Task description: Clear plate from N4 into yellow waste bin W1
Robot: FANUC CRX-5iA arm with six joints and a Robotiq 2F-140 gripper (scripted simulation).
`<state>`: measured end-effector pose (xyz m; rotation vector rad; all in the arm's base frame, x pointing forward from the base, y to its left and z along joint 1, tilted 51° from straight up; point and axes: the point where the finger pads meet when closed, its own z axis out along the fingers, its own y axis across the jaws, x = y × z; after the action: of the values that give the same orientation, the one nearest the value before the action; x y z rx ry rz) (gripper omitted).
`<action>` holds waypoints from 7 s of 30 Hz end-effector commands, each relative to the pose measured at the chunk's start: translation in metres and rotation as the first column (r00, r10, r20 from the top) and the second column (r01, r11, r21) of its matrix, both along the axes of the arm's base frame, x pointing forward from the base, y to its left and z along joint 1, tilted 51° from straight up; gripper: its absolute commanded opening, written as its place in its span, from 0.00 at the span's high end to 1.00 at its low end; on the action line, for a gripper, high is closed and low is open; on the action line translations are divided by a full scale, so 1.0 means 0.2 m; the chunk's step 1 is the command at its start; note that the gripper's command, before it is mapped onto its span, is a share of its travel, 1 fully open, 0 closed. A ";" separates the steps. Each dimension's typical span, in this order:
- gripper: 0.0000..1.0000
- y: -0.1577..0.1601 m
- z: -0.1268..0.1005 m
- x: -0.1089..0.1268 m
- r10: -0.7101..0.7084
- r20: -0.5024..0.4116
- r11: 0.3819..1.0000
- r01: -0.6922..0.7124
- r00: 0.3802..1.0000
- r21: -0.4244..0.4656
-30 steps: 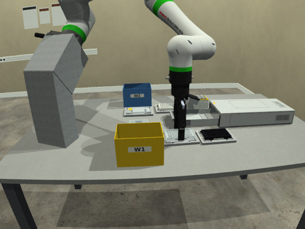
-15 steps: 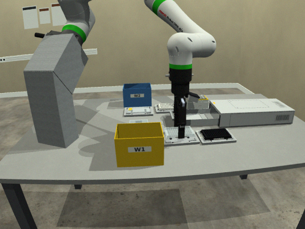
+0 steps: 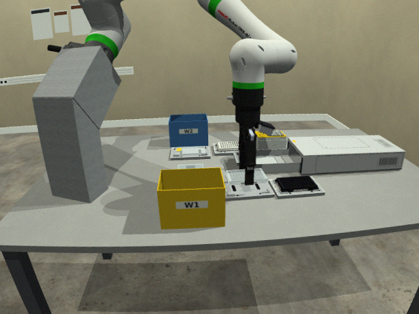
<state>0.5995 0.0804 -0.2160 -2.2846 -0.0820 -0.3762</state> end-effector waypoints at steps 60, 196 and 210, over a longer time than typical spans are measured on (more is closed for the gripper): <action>0.90 -0.27 0.23 -0.09 -0.001 0.001 1.000 0.001 1.000 -0.001; 0.90 -0.73 -0.43 -0.87 -0.027 -0.029 1.000 0.027 0.999 0.008; 0.90 -0.69 -0.46 -0.86 -0.027 -0.029 1.000 0.027 0.999 0.008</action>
<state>0.4270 -0.0593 -0.3055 -2.2826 -0.0349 -0.3550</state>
